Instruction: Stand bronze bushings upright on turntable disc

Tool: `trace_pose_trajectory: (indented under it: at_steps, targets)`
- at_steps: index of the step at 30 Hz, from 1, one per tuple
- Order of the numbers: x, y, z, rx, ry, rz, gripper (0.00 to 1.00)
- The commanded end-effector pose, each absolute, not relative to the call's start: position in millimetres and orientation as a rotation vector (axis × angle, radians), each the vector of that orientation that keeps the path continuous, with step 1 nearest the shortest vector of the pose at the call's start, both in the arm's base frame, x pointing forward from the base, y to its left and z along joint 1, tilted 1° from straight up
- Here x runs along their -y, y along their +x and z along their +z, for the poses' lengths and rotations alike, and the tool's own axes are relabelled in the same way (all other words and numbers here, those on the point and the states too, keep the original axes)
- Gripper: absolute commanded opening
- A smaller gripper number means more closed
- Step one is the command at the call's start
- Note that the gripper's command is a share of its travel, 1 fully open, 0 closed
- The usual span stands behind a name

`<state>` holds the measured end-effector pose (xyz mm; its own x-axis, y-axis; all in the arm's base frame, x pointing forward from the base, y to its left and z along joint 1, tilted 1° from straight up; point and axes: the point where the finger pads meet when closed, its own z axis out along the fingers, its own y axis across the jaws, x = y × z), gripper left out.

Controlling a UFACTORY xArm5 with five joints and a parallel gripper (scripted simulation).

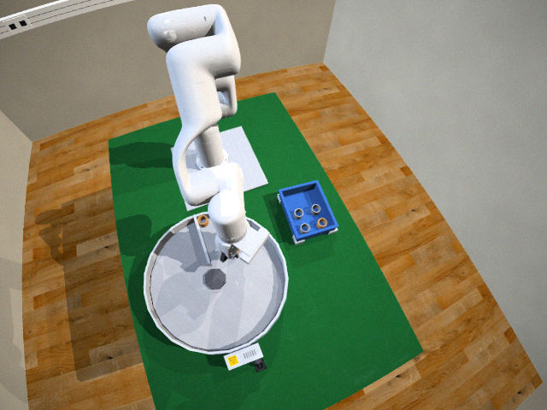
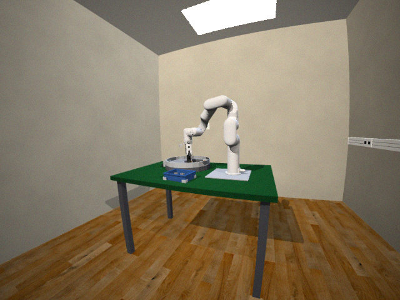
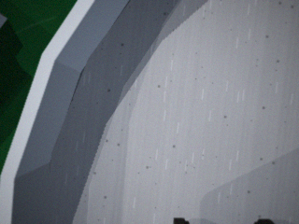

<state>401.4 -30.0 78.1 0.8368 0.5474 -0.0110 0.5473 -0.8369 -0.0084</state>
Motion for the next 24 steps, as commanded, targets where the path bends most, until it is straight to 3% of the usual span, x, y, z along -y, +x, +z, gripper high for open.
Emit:
trace_pose_trajectory:
  at_steps: [1, 19, 20, 24]
  targets:
    - [30.1, 402.6, 78.4, 0.896, -3.007, 0.015, 0.00]
    - [30.1, 402.6, 77.9, 0.896, -3.007, 0.015, 0.00]
    - [30.1, 402.6, 77.9, 0.896, -3.007, 0.015, 0.42]
    - [30.1, 402.6, 77.9, 0.896, -3.007, 0.015, 0.42]
